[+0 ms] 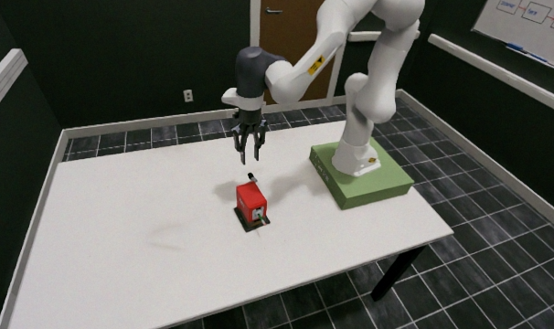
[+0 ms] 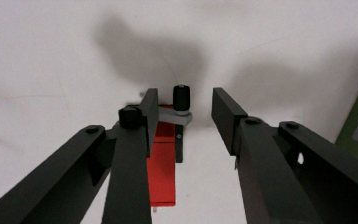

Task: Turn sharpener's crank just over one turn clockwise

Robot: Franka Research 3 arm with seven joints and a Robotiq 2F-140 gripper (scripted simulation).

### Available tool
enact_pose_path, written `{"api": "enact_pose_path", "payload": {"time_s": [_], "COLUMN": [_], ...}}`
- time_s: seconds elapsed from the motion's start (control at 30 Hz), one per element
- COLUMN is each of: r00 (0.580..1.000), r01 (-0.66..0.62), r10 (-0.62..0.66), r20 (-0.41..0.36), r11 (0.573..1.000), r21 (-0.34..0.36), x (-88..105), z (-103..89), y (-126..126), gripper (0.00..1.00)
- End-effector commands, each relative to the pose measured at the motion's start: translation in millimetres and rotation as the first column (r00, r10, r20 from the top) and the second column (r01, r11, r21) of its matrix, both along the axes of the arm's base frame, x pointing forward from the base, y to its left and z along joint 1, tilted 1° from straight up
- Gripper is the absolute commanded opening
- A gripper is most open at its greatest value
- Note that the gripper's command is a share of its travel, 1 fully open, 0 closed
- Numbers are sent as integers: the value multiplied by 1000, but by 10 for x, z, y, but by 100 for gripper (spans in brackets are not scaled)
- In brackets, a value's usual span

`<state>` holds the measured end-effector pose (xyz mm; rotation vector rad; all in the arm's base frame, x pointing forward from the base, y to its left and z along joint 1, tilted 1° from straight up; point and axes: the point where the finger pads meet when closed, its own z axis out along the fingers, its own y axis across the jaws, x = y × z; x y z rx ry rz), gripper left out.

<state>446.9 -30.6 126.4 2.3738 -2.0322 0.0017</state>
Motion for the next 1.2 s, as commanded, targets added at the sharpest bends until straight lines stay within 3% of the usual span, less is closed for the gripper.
{"api": "enact_pose_path", "payload": {"time_s": [0.0, 0.5, 1.17], "r00": [1000, 1000, 1000], "r01": [7, 6, 6], "r10": [-7, -6, -6], "r20": [5, 6, 6], "r11": [1000, 1000, 1000], "r21": [1, 2, 2], "x": [10, 9, 4], "z": [13, -42, -291], "y": [1, 2, 3], "gripper": [39, 39, 39]}}
